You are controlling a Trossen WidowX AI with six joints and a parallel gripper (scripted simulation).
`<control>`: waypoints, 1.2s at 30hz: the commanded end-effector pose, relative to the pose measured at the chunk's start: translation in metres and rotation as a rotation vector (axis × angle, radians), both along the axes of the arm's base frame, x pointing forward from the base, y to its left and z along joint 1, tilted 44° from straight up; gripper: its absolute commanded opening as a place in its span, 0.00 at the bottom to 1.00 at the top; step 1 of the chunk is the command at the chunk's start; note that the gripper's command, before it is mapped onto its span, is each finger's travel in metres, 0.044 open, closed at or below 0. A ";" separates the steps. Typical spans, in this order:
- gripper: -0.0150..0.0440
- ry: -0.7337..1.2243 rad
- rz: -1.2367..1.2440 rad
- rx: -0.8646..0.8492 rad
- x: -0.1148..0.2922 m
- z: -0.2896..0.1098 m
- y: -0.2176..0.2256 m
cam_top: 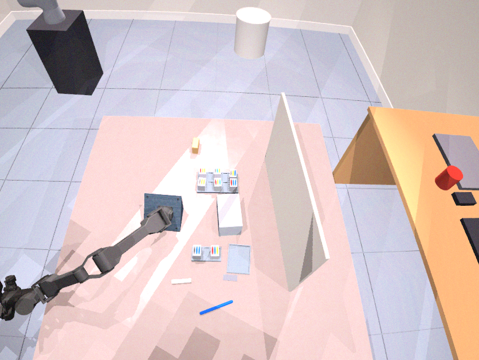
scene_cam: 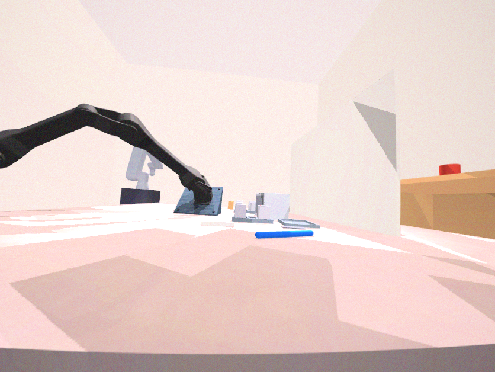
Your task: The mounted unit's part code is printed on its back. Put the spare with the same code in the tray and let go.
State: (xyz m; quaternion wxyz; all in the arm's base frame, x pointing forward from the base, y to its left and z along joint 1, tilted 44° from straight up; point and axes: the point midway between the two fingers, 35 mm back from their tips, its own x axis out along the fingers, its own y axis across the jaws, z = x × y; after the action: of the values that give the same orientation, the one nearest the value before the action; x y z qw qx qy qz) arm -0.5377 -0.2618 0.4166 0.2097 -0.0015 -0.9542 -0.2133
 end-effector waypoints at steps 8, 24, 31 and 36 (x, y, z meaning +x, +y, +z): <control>1.00 0.001 0.146 0.220 0.081 0.025 -0.082; 1.00 0.143 0.399 0.522 0.246 0.067 -0.171; 1.00 0.267 0.551 0.592 0.341 0.086 -0.202; 1.00 0.362 0.667 0.635 0.413 0.094 -0.216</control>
State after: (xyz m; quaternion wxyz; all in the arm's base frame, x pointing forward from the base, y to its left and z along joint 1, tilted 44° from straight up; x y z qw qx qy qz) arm -0.1566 -0.4743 0.5072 0.3968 0.3116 -0.7598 -0.4100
